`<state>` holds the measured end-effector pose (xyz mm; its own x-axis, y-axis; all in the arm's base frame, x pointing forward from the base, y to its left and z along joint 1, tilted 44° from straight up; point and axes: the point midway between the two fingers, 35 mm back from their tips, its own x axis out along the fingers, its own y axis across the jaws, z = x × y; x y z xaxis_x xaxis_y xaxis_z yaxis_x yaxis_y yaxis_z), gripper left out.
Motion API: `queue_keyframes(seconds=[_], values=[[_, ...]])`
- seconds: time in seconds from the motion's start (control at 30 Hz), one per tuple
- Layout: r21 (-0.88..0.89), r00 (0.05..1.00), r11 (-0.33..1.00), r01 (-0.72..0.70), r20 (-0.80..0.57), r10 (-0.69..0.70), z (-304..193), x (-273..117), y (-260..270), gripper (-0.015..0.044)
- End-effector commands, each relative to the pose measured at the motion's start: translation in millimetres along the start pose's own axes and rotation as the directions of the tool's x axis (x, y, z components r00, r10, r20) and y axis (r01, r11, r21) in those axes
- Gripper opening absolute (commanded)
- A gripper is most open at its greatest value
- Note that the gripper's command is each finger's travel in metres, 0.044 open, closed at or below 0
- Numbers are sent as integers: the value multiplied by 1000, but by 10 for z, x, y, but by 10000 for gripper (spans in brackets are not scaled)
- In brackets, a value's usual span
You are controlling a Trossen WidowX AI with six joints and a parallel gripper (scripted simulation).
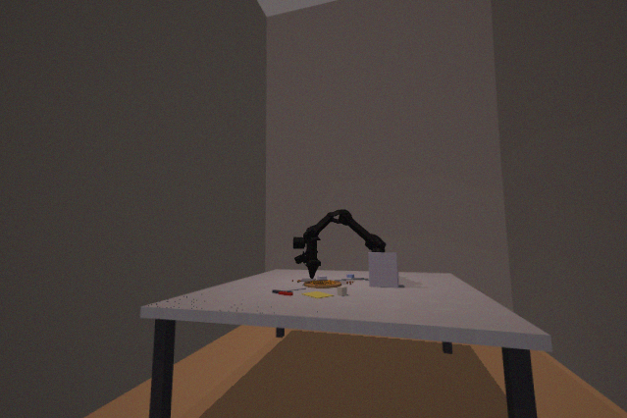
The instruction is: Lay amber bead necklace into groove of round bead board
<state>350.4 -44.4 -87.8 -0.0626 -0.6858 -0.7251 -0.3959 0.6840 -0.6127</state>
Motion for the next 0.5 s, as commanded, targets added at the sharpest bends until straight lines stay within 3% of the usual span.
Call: queue_keyframes(seconds=[0.0,0.47], values=[[-7,1000,1000,2,-11,-2,-36,101,5,120],[-7,1000,1000,1,-15,-1,-55,222,9,120]])
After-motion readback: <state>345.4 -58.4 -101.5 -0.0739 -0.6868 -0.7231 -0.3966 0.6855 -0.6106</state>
